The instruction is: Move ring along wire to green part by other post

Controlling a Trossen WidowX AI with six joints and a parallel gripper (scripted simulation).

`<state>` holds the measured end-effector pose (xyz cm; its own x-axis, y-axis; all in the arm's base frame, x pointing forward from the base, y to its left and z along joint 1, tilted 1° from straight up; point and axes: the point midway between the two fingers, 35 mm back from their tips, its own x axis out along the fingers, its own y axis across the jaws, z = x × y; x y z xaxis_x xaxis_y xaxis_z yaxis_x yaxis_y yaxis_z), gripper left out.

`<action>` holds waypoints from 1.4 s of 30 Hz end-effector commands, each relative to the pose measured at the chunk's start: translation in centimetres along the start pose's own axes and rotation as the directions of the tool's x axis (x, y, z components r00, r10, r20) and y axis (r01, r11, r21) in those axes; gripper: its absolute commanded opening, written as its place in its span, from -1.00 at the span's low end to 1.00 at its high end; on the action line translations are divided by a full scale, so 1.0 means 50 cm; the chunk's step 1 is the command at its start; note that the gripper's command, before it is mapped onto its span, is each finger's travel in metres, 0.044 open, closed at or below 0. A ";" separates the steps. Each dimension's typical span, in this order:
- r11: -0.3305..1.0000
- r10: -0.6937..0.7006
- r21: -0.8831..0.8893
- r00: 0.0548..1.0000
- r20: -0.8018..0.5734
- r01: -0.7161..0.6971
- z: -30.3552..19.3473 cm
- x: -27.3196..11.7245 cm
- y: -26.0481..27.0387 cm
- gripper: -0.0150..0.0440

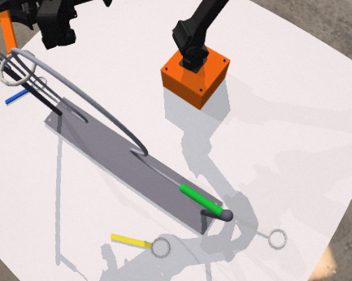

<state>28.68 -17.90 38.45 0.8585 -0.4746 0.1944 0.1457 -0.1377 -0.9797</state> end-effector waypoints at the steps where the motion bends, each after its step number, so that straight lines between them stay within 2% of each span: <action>1: 0.998 -0.020 -0.052 1.000 0.011 0.021 0.001 0.001 0.002 -1.00; 25: 0.973 -0.105 -0.204 0.994 0.040 0.111 0.000 0.003 -0.009 -1.00; 42: 0.986 -0.074 -0.148 0.997 0.025 0.077 -0.011 0.004 0.031 -1.00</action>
<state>28.73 -18.41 38.07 0.8540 -0.4335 0.2878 0.1415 -0.3387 -0.9302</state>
